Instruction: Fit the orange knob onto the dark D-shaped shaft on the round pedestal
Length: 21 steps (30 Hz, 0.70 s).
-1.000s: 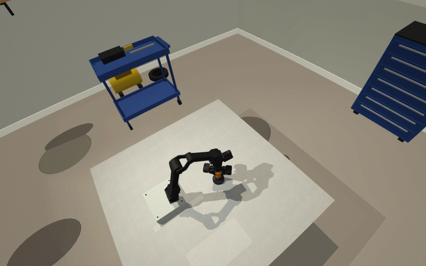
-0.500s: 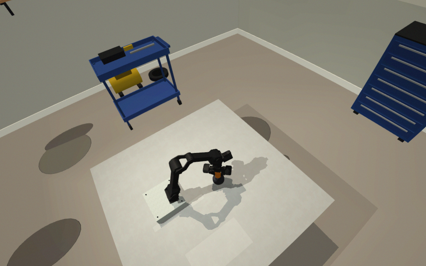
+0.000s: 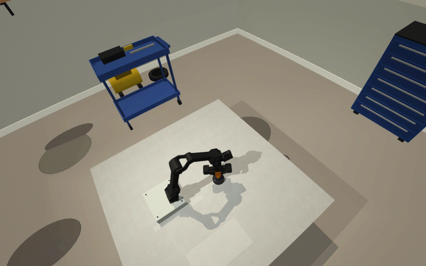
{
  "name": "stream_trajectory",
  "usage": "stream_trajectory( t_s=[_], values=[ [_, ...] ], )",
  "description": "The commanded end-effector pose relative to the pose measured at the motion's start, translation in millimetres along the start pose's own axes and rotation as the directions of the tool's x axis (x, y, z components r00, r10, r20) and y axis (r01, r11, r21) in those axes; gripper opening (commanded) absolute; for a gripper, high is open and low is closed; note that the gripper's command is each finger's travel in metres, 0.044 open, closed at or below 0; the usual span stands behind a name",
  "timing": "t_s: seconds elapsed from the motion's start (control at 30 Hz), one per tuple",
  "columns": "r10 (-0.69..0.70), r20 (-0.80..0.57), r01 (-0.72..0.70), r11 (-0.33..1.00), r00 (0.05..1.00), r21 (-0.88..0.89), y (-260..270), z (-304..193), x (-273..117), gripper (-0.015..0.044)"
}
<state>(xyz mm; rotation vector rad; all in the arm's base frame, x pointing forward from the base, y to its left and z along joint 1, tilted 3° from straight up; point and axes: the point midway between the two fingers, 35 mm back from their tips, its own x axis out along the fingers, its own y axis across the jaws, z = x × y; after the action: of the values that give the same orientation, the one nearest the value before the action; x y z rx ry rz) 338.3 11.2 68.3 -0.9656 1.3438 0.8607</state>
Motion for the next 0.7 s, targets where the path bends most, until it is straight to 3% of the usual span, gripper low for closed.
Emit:
stream_trajectory(
  t_s=[0.0, 0.67],
  values=[
    [-0.002, 0.002, 0.002, 1.000, 1.000, -0.027, -1.2, 0.4, 1.6, 0.0000],
    [-0.001, 0.002, 0.002, 1.000, 1.000, -0.027, 0.7, -0.1, 3.7, 0.0000]
  ],
)
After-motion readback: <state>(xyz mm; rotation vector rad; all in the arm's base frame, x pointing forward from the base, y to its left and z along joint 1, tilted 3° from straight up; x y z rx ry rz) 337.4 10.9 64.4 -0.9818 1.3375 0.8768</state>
